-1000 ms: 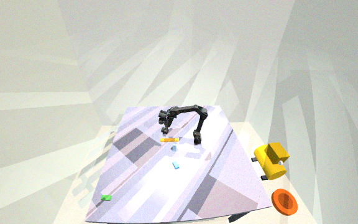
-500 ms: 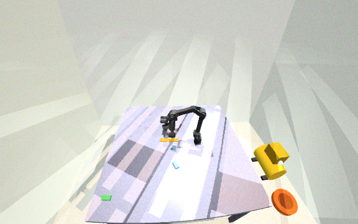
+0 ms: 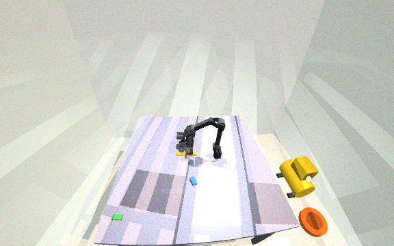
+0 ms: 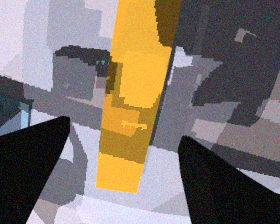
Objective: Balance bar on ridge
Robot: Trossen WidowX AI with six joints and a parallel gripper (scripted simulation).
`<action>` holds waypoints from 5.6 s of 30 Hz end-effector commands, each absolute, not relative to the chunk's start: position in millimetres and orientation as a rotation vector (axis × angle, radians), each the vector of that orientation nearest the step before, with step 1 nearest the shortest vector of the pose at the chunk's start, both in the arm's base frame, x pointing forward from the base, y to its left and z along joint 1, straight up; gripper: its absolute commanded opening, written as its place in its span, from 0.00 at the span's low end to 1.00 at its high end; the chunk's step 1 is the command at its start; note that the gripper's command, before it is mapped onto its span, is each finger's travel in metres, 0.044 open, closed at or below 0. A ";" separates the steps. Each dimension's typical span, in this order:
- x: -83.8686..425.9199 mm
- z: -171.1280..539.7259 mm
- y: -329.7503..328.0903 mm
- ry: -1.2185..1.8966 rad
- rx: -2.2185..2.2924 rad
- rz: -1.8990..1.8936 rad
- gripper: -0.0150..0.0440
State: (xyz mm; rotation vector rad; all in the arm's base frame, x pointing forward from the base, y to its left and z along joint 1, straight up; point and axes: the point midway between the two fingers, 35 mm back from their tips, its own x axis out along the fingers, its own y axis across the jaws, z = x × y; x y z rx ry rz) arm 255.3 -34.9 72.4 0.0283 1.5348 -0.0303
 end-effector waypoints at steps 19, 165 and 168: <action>254.4 47.1 -35.4 1.543 0.024 -0.029 0.79; 230.1 115.6 41.8 1.266 -1.081 1.059 0.25; 230.2 115.5 41.8 1.266 -1.081 1.059 0.25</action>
